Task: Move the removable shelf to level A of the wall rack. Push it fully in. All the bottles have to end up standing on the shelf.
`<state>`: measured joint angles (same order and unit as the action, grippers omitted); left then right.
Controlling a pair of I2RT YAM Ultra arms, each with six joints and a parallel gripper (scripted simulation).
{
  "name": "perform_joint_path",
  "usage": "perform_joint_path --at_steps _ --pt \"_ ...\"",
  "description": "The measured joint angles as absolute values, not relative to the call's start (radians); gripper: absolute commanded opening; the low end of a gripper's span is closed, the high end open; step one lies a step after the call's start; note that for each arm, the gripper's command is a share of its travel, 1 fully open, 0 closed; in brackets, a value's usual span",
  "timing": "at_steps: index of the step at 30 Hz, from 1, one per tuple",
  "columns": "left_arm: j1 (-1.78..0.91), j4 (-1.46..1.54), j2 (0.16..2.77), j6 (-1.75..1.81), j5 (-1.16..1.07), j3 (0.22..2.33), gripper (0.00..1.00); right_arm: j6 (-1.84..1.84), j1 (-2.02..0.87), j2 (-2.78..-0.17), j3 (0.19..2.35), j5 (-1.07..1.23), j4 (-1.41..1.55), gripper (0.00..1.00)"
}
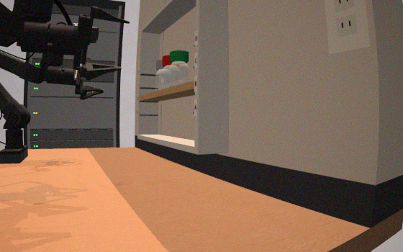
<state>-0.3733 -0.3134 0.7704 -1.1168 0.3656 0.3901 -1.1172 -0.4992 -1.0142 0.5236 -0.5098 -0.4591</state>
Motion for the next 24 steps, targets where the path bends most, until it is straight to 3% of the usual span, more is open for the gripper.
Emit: perform_joint_path --at_steps 24 --pt "-0.483 -0.405 0.756 -1.342 0.472 0.272 1.00 -1.344 -0.599 -1.096 0.446 -0.610 -0.607 1.00"
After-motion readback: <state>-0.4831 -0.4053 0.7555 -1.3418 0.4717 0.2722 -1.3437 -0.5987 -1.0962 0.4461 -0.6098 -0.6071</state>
